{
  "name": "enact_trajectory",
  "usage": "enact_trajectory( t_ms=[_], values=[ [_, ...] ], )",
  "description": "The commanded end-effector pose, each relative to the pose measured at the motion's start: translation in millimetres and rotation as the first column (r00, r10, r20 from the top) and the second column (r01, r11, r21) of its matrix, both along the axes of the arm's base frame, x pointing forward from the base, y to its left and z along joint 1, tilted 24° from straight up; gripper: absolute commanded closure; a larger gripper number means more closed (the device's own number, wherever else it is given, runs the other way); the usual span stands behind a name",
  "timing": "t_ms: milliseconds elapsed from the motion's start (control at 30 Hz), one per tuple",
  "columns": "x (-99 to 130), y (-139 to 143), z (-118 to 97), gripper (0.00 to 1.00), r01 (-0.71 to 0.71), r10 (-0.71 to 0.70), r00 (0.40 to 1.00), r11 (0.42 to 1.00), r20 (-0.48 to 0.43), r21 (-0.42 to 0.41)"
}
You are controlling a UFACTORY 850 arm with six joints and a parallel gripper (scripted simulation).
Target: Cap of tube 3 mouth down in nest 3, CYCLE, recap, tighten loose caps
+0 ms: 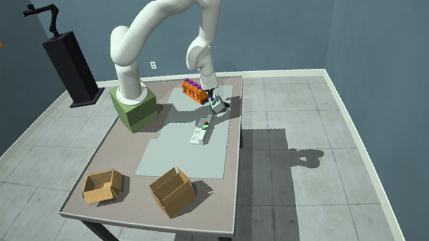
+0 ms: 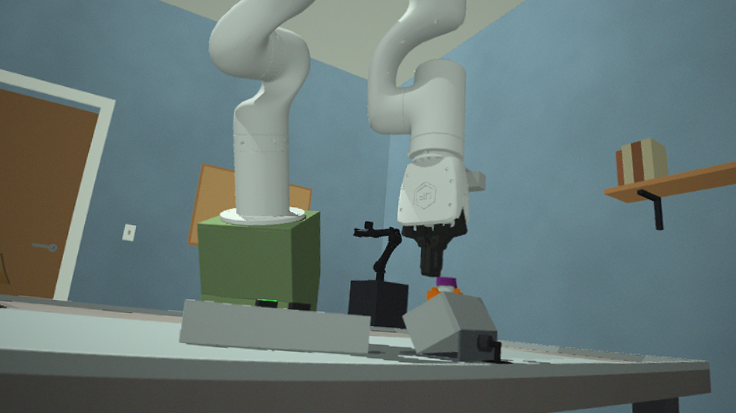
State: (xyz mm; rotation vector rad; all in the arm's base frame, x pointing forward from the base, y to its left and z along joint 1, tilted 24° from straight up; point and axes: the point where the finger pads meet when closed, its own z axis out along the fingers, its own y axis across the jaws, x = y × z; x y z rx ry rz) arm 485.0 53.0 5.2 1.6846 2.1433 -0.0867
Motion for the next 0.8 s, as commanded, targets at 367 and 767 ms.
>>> enact_trajectory(
  t_ms=[367, 767],
  values=[
    [12.0, -14.1, -1.3, 1.00, -0.002, 0.002, 1.000, 1.000, 0.002, 0.003],
    [17.1, -19.4, -17.8, 1.00, -0.002, 0.002, 1.000, 1.000, 0.001, 0.003]
  ],
)
